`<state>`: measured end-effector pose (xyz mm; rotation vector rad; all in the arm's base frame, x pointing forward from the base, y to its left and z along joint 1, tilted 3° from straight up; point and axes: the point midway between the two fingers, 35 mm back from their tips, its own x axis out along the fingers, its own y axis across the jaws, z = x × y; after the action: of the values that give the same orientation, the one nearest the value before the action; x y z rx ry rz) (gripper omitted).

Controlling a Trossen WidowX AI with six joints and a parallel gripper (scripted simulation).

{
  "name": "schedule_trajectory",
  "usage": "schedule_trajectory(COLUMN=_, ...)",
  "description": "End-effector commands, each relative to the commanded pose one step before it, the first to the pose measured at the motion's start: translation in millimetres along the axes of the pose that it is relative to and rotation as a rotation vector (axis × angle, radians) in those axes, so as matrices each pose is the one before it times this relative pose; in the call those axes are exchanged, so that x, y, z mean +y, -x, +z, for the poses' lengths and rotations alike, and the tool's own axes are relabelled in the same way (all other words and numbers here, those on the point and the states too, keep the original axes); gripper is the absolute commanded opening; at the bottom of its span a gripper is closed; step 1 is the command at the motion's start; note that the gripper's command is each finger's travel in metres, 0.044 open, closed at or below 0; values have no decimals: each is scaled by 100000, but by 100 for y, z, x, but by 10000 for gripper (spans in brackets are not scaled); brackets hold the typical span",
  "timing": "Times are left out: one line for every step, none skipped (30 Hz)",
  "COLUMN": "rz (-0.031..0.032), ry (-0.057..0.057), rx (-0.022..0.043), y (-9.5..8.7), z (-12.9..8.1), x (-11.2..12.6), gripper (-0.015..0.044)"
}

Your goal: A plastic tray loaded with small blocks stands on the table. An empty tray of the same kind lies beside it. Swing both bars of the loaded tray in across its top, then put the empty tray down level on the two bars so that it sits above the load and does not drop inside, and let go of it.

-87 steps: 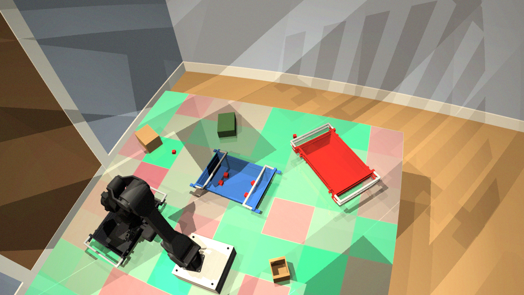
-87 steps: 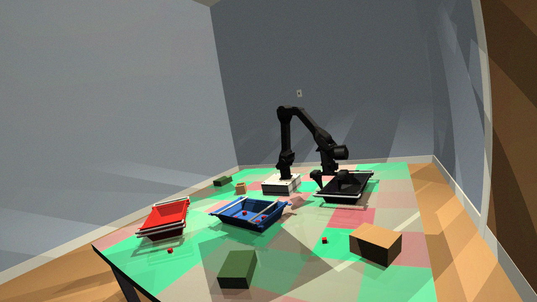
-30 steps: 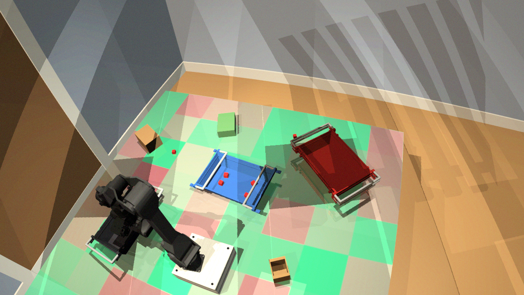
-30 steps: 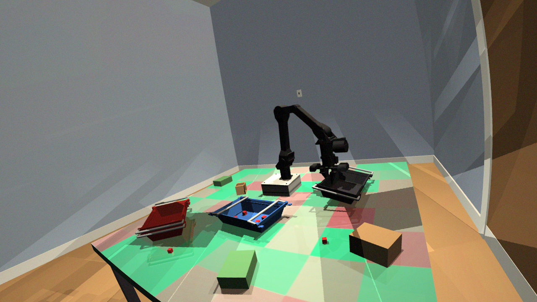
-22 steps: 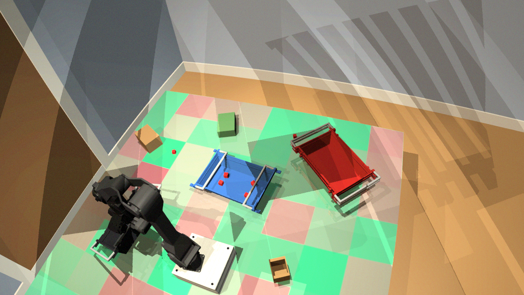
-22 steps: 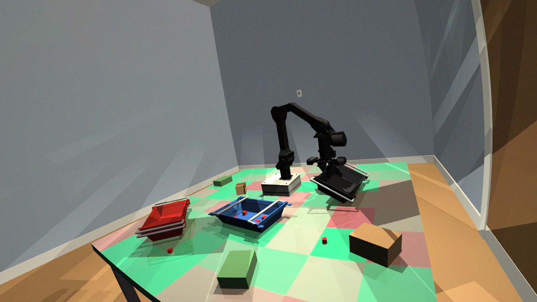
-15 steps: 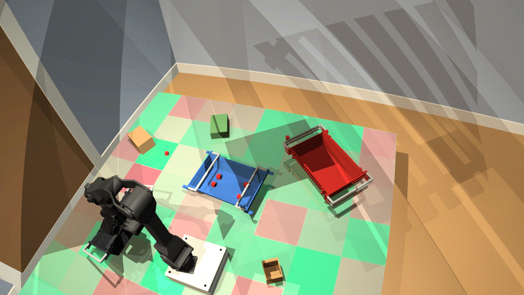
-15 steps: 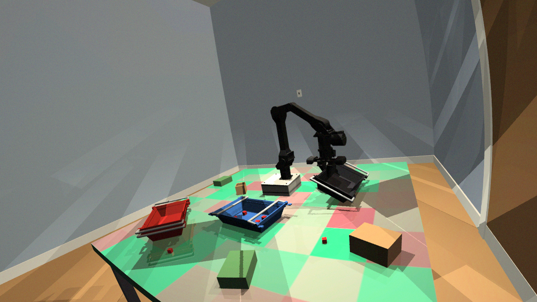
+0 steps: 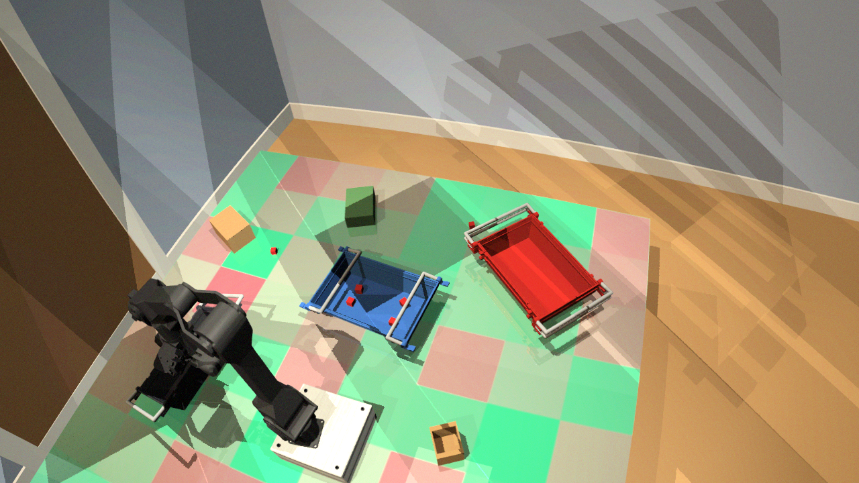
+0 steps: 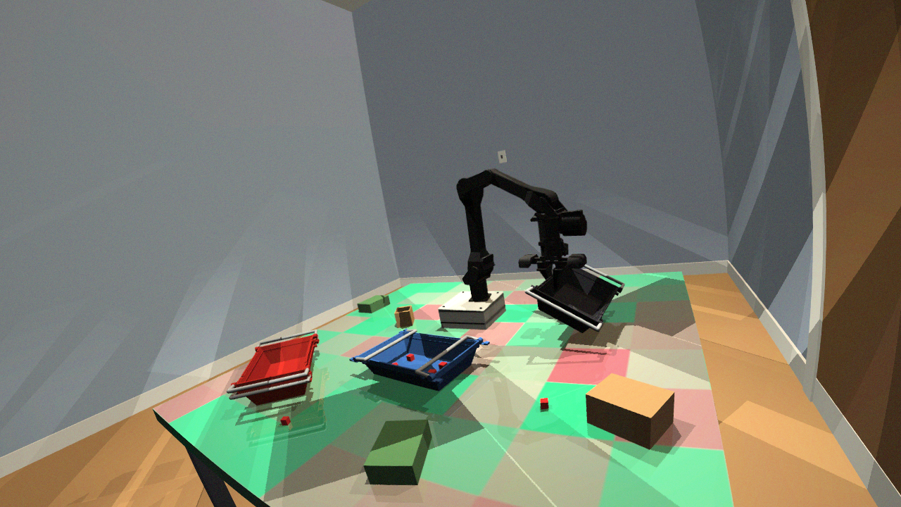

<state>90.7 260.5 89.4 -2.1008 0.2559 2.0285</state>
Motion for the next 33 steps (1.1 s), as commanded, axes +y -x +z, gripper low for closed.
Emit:
schedule_trajectory(rz=-3414, ry=-531, rx=390, y=2032, z=-147, x=-1634, gripper=0)
schedule_trajectory(rz=-19, ry=-1, rx=0, y=317, z=-16, x=-231, gripper=0)
schedule_trajectory(rz=-19, ry=-1, rx=0, y=317, z=-16, x=-227, gripper=0)
schedule_trajectory(rz=-18, ry=-1, rx=0, y=317, z=-15, x=-222, gripper=0)
schedule_trajectory(rz=-18, ry=-1, rx=0, y=317, z=-15, x=-217, gripper=0)
schedule_trajectory(rz=-18, ry=-1, rx=0, y=316, z=-15, x=-213, gripper=0)
schedule_trajectory(rz=-17, ry=-1, rx=0, y=316, z=-14, x=-208, gripper=0)
schedule_trajectory(rz=-17, ry=-1, rx=0, y=316, z=-14, x=-204, gripper=0)
schedule_trajectory(rz=-16, ry=-1, rx=0, y=315, z=-14, x=-199, gripper=0)
schedule_trajectory(rz=-16, ry=-1, rx=0, y=315, z=-14, x=-194, gripper=0)
schedule_trajectory(rz=-15, ry=-1, rx=0, y=314, z=-13, x=-190, gripper=0)
schedule_trajectory(rz=-15, ry=0, rx=0, y=314, z=-13, x=-185, gripper=0)
schedule_trajectory(rz=-15, ry=0, rx=0, y=313, z=-13, x=-180, gripper=0)
schedule_trajectory(rz=-14, ry=0, rx=0, y=312, z=-13, x=-176, gripper=0)
schedule_trajectory(rz=-14, ry=0, rx=0, y=312, z=-12, x=-171, gripper=0)
schedule_trajectory(rz=-13, ry=0, rx=0, y=311, z=-12, x=-166, gripper=0)
schedule_trajectory(rz=-13, ry=0, rx=0, y=310, z=-12, x=-162, gripper=0)
schedule_trajectory(rz=-12, ry=0, rx=0, y=309, z=-12, x=-157, gripper=0)
schedule_trajectory(rz=-12, ry=0, rx=0, y=308, z=-11, x=-152, gripper=0)
schedule_trajectory(rz=-9, ry=0, rx=0, y=248, z=-9, x=-120, gripper=0)
schedule_trajectory(rz=-5, ry=0, rx=0, y=150, z=-5, x=-71, gripper=0)
schedule_trajectory(rz=-2, ry=0, rx=0, y=50, z=-2, x=-23, gripper=0)
schedule_trajectory(rz=0, ry=0, rx=0, y=0, z=0, x=0, gripper=0)
schedule_trajectory(rz=0, ry=0, rx=0, y=0, z=0, x=0, gripper=0)
schedule_trajectory(rz=0, ry=0, rx=0, y=0, z=0, x=0, gripper=0)
schedule_trajectory(rz=0, ry=0, rx=0, y=0, z=0, x=0, gripper=0)
schedule_trajectory(rz=0, ry=0, rx=0, y=0, z=0, x=0, gripper=0)
schedule_trajectory(rz=0, ry=0, rx=0, y=0, z=0, x=0, gripper=0)
schedule_trajectory(rz=0, ry=0, rx=0, y=0, z=0, x=0, gripper=0)
schedule_trajectory(rz=0, ry=0, rx=0, y=0, z=0, x=0, gripper=0)
schedule_trajectory(rz=0, ry=0, rx=0, y=0, z=0, x=0, gripper=0)
schedule_trajectory(rz=0, ry=0, rx=0, y=0, z=0, x=0, gripper=0)
schedule_trajectory(rz=0, ry=0, rx=0, y=0, z=0, x=0, gripper=0)
